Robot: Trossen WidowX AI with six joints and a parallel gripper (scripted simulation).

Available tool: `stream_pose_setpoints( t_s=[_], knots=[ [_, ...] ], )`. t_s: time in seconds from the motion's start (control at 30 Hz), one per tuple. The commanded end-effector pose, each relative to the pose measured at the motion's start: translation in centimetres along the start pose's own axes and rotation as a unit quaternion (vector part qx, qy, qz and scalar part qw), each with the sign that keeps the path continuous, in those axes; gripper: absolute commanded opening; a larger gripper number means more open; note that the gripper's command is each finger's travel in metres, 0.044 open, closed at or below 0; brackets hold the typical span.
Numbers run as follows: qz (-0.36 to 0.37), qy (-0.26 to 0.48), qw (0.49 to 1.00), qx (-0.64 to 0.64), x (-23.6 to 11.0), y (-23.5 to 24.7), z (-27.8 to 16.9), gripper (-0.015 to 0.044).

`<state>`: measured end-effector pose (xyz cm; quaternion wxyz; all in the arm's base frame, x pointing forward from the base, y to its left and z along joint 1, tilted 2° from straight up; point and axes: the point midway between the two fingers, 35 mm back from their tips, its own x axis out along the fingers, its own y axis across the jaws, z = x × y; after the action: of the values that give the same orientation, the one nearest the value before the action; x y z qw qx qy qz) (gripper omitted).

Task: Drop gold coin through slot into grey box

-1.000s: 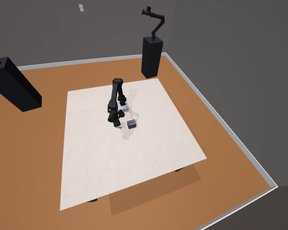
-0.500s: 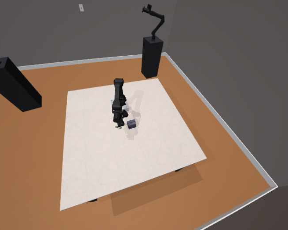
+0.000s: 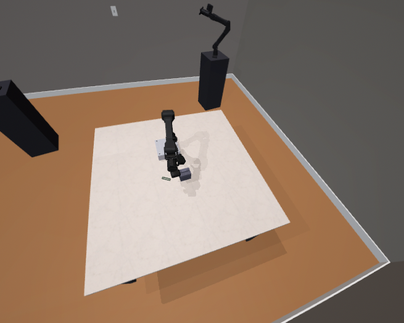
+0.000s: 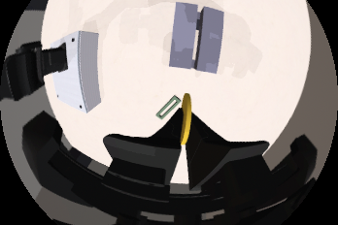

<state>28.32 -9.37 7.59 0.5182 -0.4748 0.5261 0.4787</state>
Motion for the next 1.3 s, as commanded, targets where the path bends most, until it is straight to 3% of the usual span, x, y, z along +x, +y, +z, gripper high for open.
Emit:
stream_pose_setpoints(
  t_s=[0.0, 0.87, 1.27],
  knots=[
    [-0.001, -0.003, 1.000, 0.002, 0.0, -0.3, 1.3, 0.0000],
    [-0.003, -0.003, 1.000, 0.006, -0.1, -0.9, 8.1, 0.0000],
    [-0.001, 0.000, 1.000, 0.004, -0.1, -0.8, 7.6, 0.0000]
  ],
)
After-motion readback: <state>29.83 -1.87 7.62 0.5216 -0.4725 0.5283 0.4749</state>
